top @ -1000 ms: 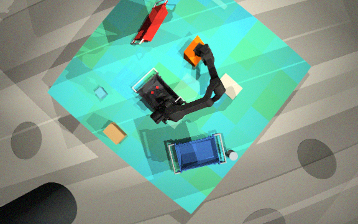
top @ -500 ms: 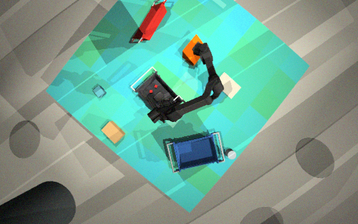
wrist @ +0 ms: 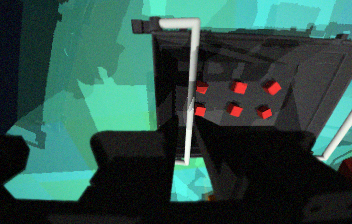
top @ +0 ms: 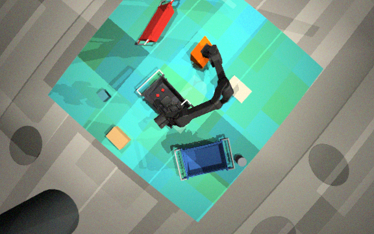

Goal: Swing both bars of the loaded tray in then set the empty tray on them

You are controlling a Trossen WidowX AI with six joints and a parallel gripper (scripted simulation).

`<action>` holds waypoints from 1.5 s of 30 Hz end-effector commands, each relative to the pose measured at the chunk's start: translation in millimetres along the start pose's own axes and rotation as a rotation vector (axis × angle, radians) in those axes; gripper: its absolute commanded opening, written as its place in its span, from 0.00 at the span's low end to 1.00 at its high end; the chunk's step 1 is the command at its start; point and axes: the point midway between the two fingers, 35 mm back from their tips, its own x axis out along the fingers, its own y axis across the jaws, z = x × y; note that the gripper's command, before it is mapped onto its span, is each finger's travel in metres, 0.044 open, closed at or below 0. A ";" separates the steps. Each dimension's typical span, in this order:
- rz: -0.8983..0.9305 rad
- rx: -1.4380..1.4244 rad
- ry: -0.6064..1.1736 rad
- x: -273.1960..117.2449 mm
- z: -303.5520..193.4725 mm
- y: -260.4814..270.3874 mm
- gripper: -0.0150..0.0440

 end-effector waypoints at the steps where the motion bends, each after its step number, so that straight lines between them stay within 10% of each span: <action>1: 0.000 0.003 0.001 0.6 0.2 -0.5 0.39; 14: 0.008 0.113 -0.025 -84.8 -1.6 -2.0 0.39; 31: -0.013 -0.005 -0.005 -11.8 2.1 -247.6 0.39; 45: -0.012 -0.007 -0.005 9.0 1.7 -253.4 0.39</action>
